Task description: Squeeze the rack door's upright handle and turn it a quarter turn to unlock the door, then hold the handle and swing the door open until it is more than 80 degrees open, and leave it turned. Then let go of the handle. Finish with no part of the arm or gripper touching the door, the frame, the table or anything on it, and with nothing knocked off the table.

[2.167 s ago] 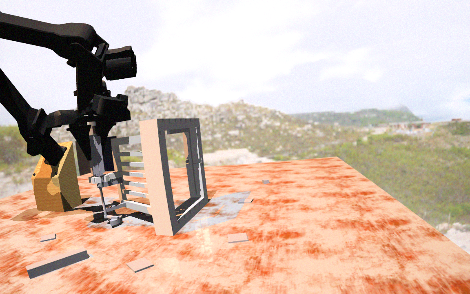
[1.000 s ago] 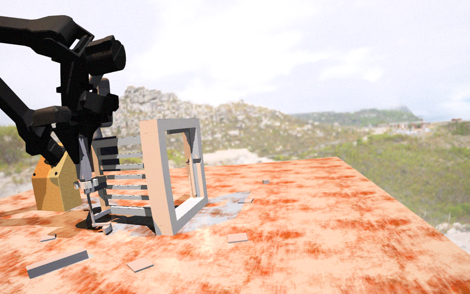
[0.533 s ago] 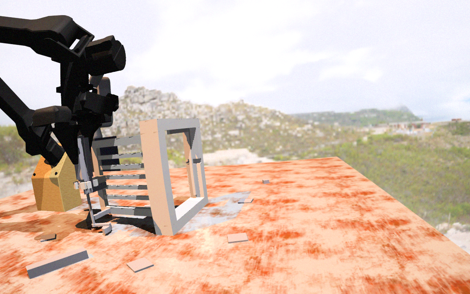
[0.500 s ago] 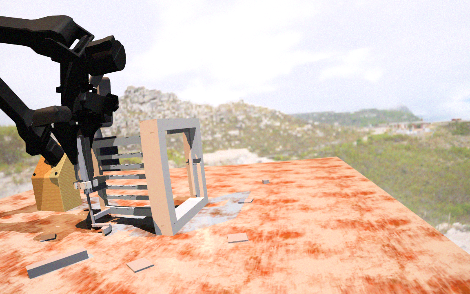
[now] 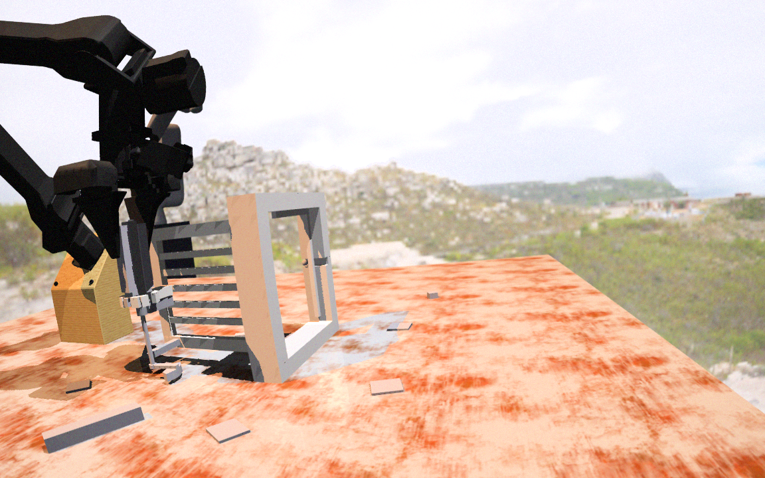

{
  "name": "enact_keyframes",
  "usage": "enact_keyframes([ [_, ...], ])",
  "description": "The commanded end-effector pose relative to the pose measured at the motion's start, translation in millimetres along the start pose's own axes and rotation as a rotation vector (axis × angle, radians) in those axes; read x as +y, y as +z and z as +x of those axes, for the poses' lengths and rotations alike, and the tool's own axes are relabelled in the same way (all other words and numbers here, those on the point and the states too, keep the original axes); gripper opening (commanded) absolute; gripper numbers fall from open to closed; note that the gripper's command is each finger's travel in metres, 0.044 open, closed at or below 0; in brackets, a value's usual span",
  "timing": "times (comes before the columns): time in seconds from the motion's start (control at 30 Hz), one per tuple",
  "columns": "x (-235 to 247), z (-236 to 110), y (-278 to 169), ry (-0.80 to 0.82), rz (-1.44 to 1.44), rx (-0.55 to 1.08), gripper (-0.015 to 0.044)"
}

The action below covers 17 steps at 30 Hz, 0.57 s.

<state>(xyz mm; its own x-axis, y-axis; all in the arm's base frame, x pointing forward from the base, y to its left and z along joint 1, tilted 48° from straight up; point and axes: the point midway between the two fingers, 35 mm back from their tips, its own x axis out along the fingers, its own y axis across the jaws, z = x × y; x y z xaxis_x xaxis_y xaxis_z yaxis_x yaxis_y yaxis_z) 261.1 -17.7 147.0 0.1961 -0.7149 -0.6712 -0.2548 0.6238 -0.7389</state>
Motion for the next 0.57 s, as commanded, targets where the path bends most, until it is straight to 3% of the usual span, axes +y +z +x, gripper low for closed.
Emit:
enact_keyframes([
  [0.0, 0.2, -7.3, 2.0, 0.008, 0.007, -0.005, 0.0297],
  [0.53, 0.6, -30.5, 2.2, 0.01, 0.006, -0.004, 0.0297],
])
